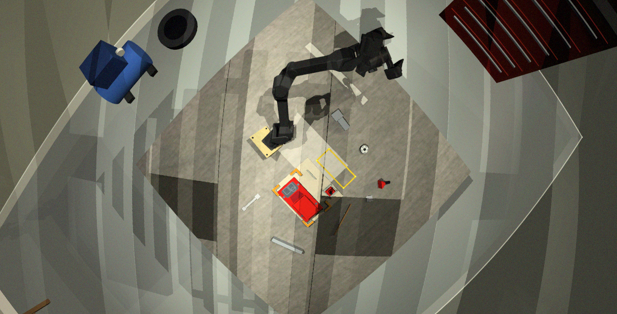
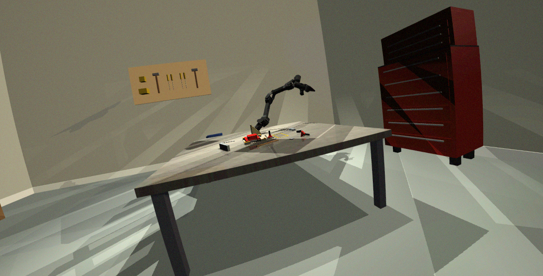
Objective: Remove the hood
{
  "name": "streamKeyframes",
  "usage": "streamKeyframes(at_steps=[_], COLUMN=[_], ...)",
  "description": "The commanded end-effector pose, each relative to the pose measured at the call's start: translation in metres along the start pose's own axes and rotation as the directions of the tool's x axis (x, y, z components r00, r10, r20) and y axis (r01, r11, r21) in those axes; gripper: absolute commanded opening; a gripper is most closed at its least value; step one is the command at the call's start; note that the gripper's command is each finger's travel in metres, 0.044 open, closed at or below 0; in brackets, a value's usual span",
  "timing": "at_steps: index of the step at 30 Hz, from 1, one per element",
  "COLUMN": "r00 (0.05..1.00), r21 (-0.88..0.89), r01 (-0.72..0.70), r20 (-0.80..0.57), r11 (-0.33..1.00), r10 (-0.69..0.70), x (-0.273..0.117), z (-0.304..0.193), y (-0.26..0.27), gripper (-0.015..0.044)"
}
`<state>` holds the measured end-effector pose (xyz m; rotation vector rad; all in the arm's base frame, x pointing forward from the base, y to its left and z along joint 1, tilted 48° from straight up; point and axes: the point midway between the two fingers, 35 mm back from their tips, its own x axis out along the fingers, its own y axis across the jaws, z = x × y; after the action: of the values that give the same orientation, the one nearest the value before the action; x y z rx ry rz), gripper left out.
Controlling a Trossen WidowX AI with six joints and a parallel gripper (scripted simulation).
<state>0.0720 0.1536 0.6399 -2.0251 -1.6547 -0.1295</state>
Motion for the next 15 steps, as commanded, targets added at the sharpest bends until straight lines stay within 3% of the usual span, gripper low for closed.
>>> streamKeyframes(at_steps=[1,8,15], r00=[0.988,0.935,0.837], r21=[0.157,0.368,0.558], r01=[-0.15,-0.354,-0.522], r20=[0.05,0.11,0.19], r11=[0.976,0.86,0.645], r10=[0.144,0.338,0.513], x=[0.018,0.024,0.011], z=[0.014,0.031,0.053], y=[0.059,0.142,0.227], gripper=[0.044,0.044,0.044])
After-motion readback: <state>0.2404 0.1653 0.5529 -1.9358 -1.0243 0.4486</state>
